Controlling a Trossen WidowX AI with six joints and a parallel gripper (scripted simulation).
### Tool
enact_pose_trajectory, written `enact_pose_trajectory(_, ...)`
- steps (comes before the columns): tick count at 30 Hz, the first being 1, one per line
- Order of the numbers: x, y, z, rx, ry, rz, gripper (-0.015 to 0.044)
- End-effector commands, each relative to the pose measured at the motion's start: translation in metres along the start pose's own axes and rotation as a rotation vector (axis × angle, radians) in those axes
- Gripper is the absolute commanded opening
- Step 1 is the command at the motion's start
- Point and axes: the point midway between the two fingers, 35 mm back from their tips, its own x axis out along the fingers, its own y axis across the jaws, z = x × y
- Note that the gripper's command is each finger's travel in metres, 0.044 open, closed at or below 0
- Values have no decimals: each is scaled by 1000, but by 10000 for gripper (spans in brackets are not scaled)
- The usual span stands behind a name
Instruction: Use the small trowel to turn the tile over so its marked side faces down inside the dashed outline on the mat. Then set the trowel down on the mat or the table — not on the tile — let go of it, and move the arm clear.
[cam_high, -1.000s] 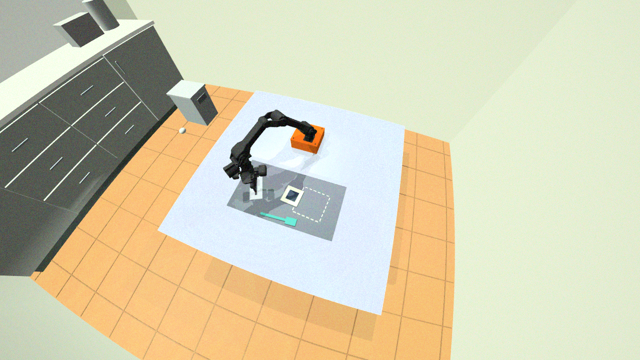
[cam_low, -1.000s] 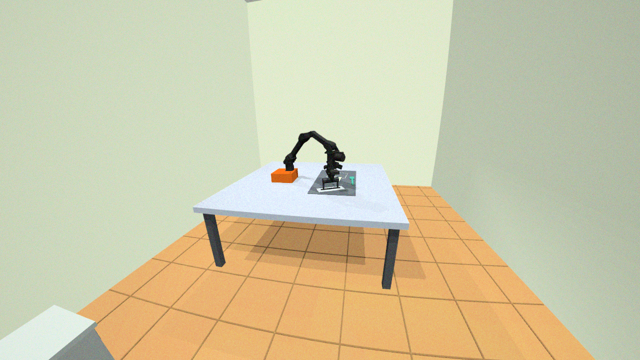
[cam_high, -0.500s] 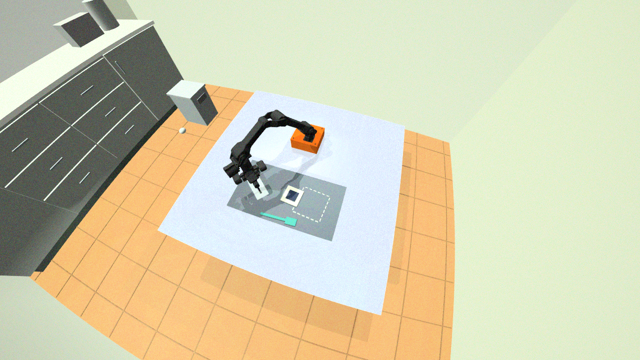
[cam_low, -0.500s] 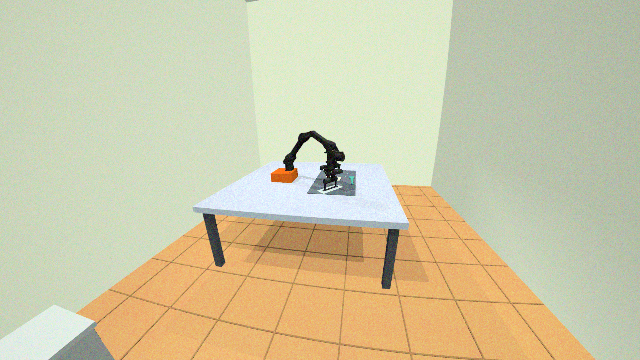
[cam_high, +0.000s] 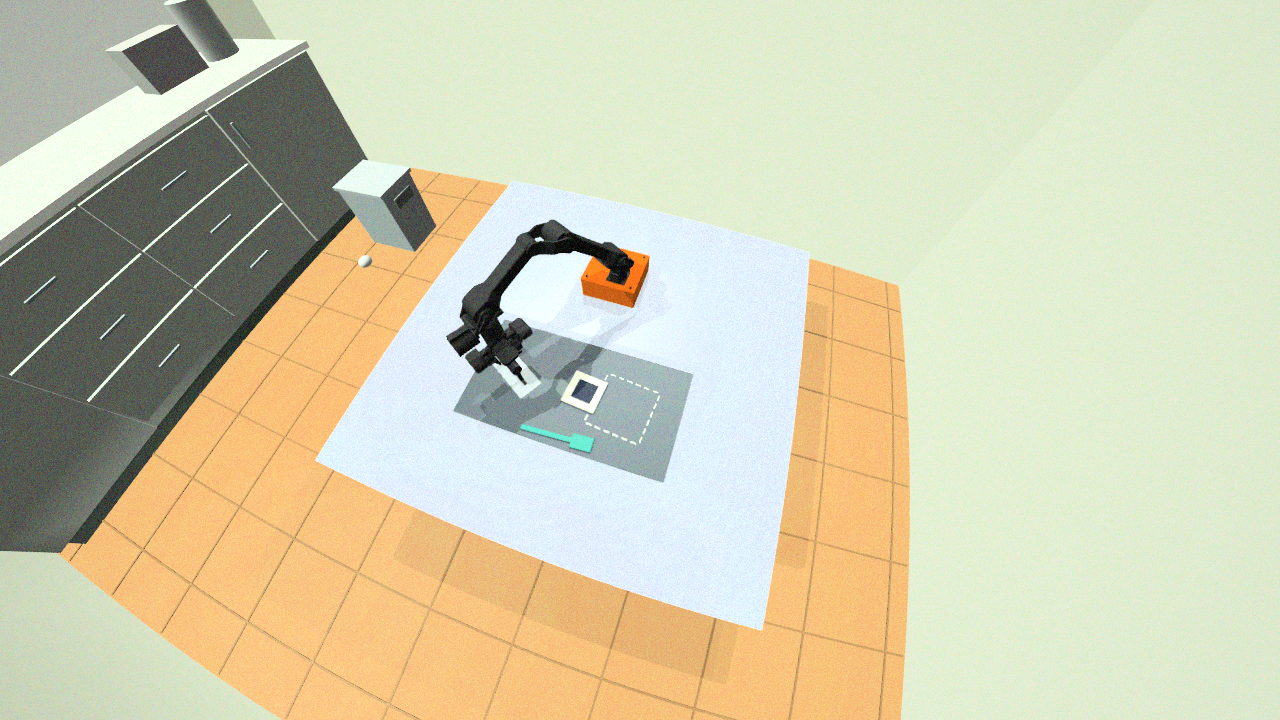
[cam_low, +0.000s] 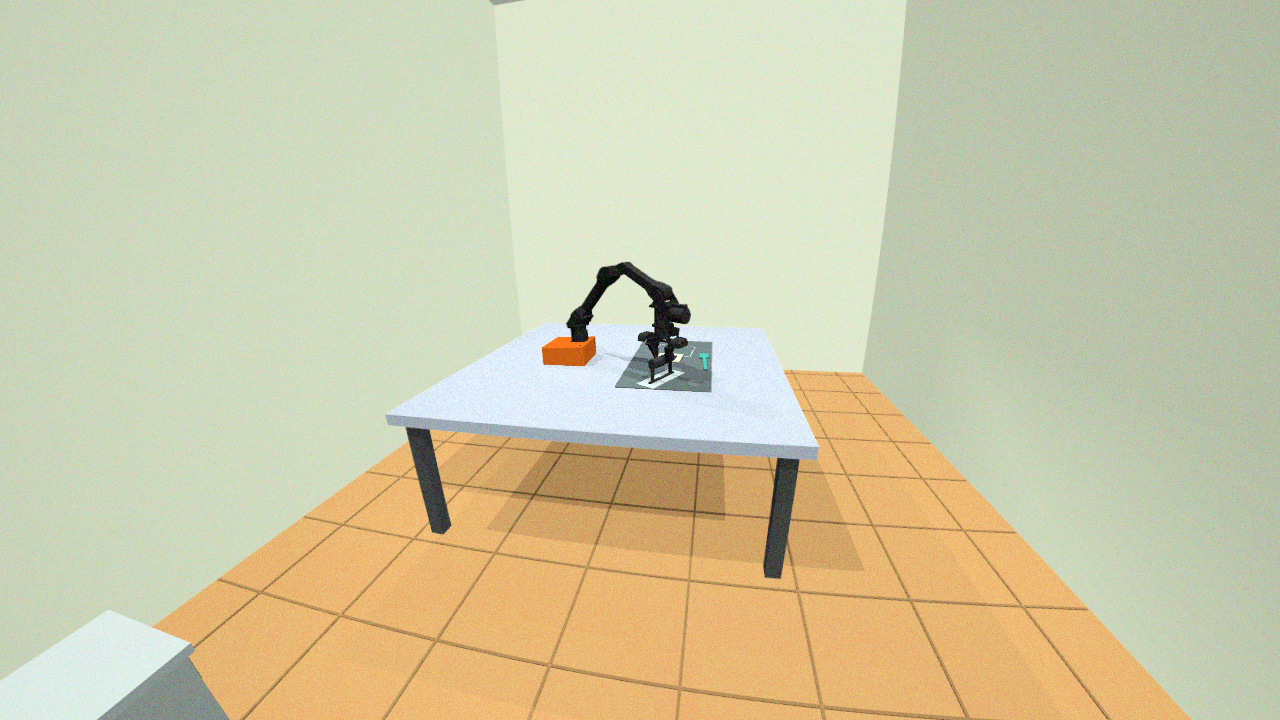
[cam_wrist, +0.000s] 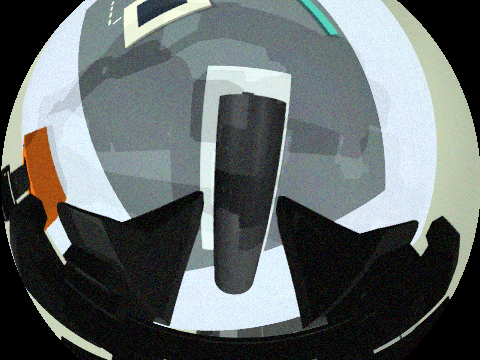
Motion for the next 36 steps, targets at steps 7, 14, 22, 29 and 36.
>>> enact_pose_trajectory(7,0,0,0,-8,0,0,270)
enact_pose_trajectory(14,0,0,0,-8,0,0,270)
enact_pose_trajectory(22,-35,2,0,-24,0,0,270)
enact_pose_trajectory(29,-45,3,0,-29,0,0,270)
enact_pose_trajectory(36,-45,0,-4,19,1,0,270)
